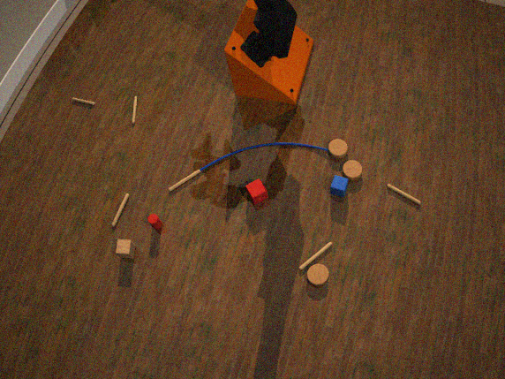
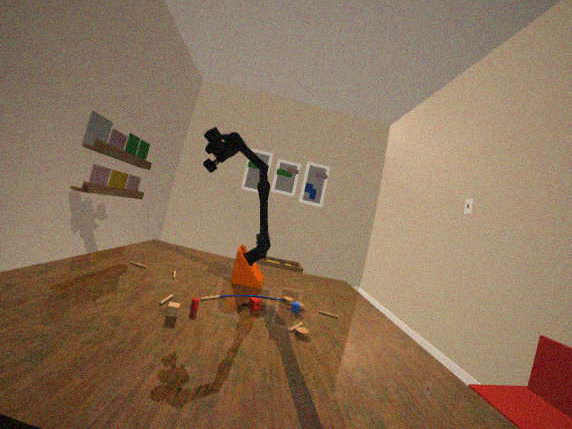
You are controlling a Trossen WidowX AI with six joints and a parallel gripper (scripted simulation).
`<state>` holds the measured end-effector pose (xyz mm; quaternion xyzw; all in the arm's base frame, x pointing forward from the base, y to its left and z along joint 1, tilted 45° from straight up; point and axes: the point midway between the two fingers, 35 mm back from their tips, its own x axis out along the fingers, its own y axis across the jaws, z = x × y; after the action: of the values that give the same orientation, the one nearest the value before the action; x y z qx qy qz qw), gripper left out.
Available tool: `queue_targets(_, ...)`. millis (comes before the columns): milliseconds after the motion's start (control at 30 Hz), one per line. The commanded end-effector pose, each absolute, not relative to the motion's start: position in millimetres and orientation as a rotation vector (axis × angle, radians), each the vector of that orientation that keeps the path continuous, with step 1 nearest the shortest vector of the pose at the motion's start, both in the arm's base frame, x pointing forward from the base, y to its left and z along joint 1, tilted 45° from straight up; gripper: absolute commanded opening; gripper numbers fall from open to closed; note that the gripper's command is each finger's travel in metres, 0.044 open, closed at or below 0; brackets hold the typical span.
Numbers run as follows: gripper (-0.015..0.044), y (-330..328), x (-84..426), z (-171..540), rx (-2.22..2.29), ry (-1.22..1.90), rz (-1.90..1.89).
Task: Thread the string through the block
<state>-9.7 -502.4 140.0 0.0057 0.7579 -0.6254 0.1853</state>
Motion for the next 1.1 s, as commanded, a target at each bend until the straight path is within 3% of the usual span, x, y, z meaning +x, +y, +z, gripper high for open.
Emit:
queue_targets(0, 0.0426, -502.4, -9.7, 140.0, 0.016, 2.136, -1.762)
queue_targets(100, 0.044, -500.0, 0.9, 136.0, 0.018, 2.143, -1.701)
queue_targets(500, 0.044, -409.3, 178.5, 73.6, -0.127, 2.108, -0.617)
queue_targets(800, 0.044, -285.7, 278.2, 41.9, -0.367, 1.873, 0.162)
queue_targets(1067, 0.044, -149.8, 324.3, 29.4, -0.594, 1.508, 0.798)
